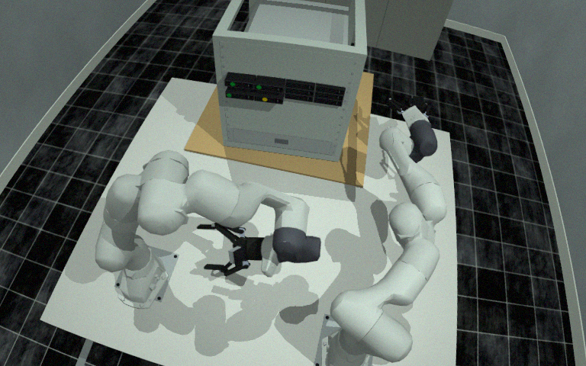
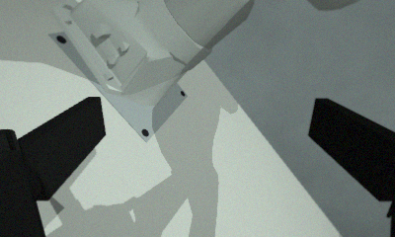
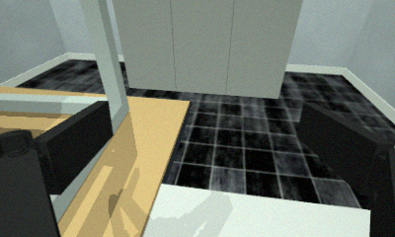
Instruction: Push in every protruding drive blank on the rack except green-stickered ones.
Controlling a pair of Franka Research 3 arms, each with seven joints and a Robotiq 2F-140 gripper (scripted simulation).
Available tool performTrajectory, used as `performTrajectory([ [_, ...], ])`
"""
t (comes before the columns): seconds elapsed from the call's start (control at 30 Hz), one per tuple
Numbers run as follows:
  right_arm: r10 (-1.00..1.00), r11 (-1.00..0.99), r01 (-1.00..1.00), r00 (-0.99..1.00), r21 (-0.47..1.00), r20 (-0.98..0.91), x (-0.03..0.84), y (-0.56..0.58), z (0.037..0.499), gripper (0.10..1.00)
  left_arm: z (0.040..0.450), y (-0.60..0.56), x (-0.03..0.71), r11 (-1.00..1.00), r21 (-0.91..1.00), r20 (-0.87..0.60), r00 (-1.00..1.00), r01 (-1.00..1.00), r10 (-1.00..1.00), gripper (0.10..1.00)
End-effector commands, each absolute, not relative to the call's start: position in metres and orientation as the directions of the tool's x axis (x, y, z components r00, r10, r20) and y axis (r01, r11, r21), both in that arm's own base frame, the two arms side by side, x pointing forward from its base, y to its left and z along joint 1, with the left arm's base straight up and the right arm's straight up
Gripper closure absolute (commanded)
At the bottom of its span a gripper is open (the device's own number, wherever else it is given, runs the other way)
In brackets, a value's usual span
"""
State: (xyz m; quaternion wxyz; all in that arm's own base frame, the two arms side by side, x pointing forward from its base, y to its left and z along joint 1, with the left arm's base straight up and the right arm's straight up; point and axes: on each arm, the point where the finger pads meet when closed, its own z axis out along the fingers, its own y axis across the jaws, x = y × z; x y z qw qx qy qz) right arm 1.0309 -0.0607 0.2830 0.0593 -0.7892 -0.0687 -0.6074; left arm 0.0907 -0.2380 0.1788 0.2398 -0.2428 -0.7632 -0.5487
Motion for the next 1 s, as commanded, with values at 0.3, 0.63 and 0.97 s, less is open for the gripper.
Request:
performTrajectory([
  [0.3, 0.036, -0.984, 0.181, 0.252, -0.010, 0.967, 1.031, -0.061, 0.283, 0.098, 0.178, -0.221, 0.127, 0.383, 0.712, 0.641, -0.767, 0.589, -0.011, 0.098],
  [0.63, 0.036, -0.984, 0.181, 0.252, -0.010, 0.967, 1.031, -0.061, 0.283, 0.098, 0.178, -0.191, 0.170, 0.494, 0.712, 0.641, -0.749, 0.499, -0.167, 0.098],
  [0.97, 0.036, -0.984, 0.181, 0.252, -0.010, 0.967, 1.031, -0.061, 0.283, 0.098, 0.178, -0.154, 0.203, 0.582, 0.712, 0.641, -0.702, 0.394, -0.309, 0.098],
])
